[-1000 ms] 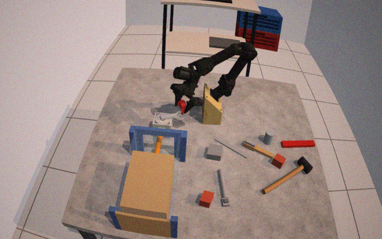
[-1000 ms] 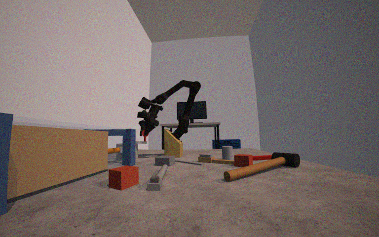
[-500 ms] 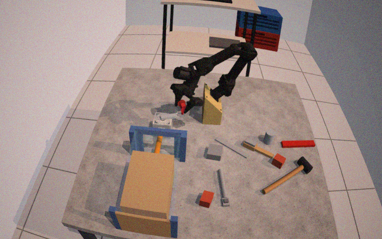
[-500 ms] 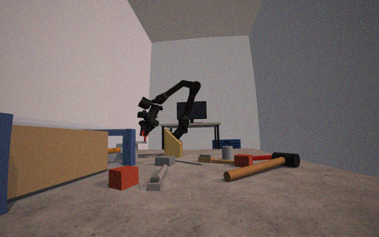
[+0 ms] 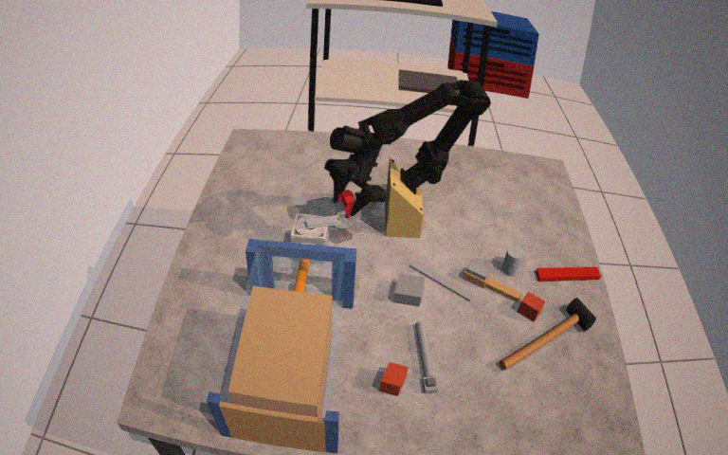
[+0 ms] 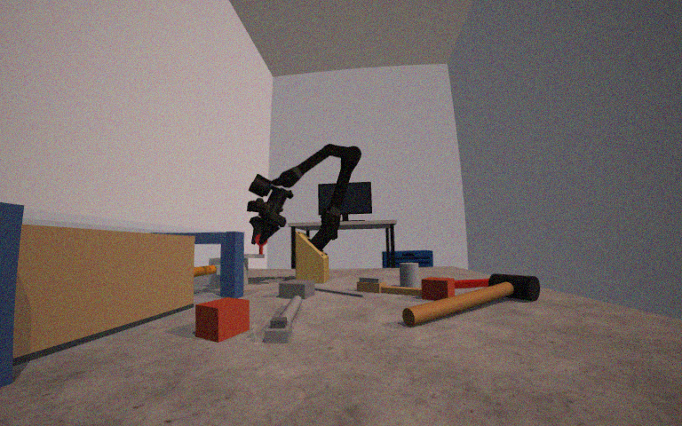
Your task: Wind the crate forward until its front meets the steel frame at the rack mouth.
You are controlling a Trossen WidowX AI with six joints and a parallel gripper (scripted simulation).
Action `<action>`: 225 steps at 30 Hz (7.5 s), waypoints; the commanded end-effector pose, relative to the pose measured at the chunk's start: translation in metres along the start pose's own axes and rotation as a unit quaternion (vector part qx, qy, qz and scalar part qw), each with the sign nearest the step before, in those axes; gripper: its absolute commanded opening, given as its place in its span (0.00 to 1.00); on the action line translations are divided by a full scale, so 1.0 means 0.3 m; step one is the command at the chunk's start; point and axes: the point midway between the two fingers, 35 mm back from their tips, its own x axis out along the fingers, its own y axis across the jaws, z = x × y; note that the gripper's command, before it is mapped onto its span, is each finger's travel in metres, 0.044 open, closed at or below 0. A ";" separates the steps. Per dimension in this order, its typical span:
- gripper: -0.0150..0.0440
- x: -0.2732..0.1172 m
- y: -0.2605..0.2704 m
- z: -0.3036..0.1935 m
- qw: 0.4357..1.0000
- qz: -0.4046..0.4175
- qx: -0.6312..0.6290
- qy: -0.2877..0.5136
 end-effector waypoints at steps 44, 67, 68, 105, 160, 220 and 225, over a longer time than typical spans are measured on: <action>0.64 -0.200 -0.001 0.088 1.000 -0.001 0.000 0.000; 0.38 -0.200 -0.001 0.088 1.000 -0.001 0.000 0.000; 0.37 -0.200 -0.001 0.088 1.000 -0.001 0.000 0.000; 0.25 -0.196 0.002 0.084 0.977 0.000 0.006 0.214; 1.00 -0.170 0.001 0.085 0.811 0.120 -0.545 0.177; 0.38 0.037 0.001 -0.015 0.804 0.122 -0.555 0.176; 0.25 0.037 0.001 -0.015 0.804 0.122 -0.555 0.176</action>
